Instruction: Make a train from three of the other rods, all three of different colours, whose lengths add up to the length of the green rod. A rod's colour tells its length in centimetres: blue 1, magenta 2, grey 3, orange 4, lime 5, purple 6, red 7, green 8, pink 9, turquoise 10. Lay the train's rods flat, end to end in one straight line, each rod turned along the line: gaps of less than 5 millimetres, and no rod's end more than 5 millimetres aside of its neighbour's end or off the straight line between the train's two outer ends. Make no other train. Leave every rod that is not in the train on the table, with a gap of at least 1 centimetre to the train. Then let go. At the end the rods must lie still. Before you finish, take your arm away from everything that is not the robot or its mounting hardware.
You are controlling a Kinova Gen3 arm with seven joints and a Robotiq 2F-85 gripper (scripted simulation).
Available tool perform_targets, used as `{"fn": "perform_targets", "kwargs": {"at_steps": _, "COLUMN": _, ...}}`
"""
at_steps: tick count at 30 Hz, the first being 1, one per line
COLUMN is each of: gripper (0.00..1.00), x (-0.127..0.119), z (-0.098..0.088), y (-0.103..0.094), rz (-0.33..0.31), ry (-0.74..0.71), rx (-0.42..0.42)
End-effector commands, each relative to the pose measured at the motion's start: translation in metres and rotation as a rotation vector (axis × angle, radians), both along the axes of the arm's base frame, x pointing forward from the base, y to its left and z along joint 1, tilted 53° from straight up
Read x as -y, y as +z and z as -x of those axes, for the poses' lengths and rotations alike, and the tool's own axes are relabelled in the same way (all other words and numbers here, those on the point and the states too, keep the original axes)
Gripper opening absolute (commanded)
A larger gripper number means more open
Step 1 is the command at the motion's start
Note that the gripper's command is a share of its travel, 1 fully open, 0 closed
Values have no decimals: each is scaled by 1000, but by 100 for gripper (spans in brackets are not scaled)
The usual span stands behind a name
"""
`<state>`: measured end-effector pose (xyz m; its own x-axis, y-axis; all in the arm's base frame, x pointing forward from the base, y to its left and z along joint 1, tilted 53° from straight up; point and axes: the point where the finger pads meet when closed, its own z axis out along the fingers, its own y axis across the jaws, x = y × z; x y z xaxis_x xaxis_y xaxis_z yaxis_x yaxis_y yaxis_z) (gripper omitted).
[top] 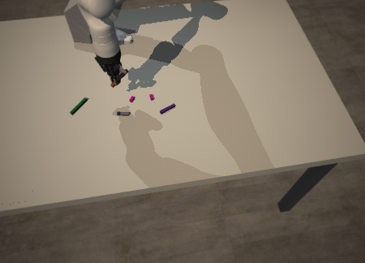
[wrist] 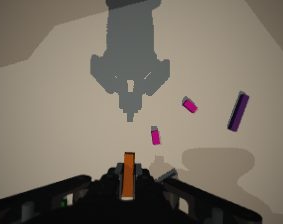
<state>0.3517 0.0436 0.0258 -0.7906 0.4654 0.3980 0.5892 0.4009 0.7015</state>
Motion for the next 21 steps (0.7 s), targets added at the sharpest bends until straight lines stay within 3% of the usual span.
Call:
{"fn": "perform_targets", "kwargs": {"at_steps": 1, "gripper": 5, "x": 6, "z": 0, "y": 1, "rz": 7, "ry": -4, "rx": 2}}
{"fn": "perform_targets", "kwargs": {"at_steps": 11, "gripper": 5, "x": 6, "z": -2, "y": 1, "rz": 5, "ry": -11, "rx": -8}}
{"fn": "perform_targets", "kwargs": {"at_steps": 18, "gripper": 5, "x": 5, "z": -5, "y": 3, "rz": -4, "ry": -50, "rx": -67}}
{"fn": "perform_targets", "kwargs": {"at_steps": 21, "gripper": 5, "x": 3, "z": -9, "y": 6, "rz": -14, "ry": -93, "rx": -133}}
